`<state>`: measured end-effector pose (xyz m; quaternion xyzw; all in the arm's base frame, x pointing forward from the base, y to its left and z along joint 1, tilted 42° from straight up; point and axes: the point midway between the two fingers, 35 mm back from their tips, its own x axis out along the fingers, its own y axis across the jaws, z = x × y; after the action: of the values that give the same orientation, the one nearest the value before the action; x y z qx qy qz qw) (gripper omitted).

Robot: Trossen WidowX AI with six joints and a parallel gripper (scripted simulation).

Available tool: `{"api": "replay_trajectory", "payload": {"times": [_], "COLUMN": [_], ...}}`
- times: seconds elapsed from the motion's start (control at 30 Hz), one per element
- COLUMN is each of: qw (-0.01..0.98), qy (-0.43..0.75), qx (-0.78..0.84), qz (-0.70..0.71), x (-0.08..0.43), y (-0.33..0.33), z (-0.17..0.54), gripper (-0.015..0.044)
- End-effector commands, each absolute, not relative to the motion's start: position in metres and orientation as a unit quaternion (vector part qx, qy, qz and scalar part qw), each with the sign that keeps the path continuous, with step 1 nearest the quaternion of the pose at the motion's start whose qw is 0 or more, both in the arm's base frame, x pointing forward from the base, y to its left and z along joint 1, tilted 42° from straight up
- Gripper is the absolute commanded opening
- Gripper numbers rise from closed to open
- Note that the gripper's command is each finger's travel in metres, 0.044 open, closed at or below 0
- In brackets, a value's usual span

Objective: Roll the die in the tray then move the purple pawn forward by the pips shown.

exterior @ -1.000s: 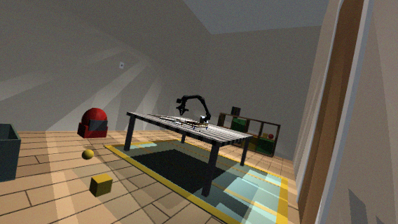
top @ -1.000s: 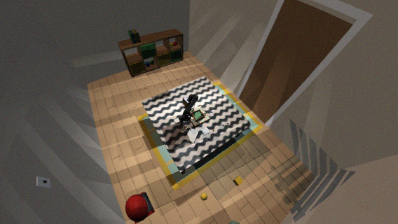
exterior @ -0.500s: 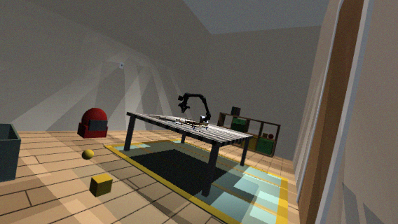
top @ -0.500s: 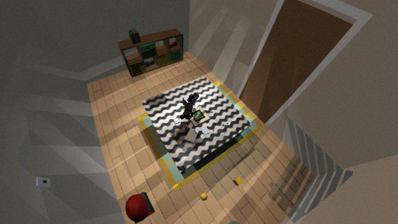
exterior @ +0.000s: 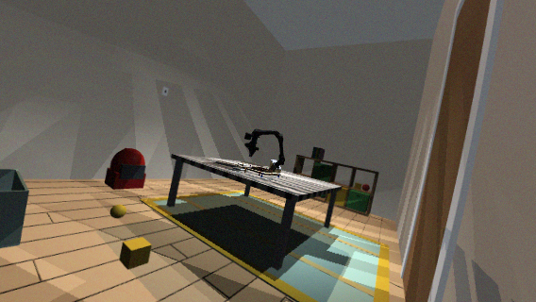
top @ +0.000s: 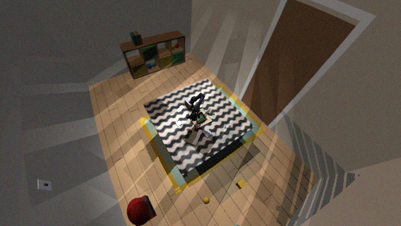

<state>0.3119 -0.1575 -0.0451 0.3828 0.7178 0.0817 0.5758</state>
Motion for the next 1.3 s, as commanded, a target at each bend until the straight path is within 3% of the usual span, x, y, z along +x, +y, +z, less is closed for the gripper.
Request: {"api": "replay_trajectory", "payload": {"times": [0.0,1.27], "qw": [0.558,0.289], "qy": [0.719,0.663], "qx": [0.412,0.628], "qz": [0.048,-0.287], "x": [0.313,0.275], "y": [-0.145,-0.018], "z": [-0.036,0.026], "gripper": [0.0000,0.0000]}}
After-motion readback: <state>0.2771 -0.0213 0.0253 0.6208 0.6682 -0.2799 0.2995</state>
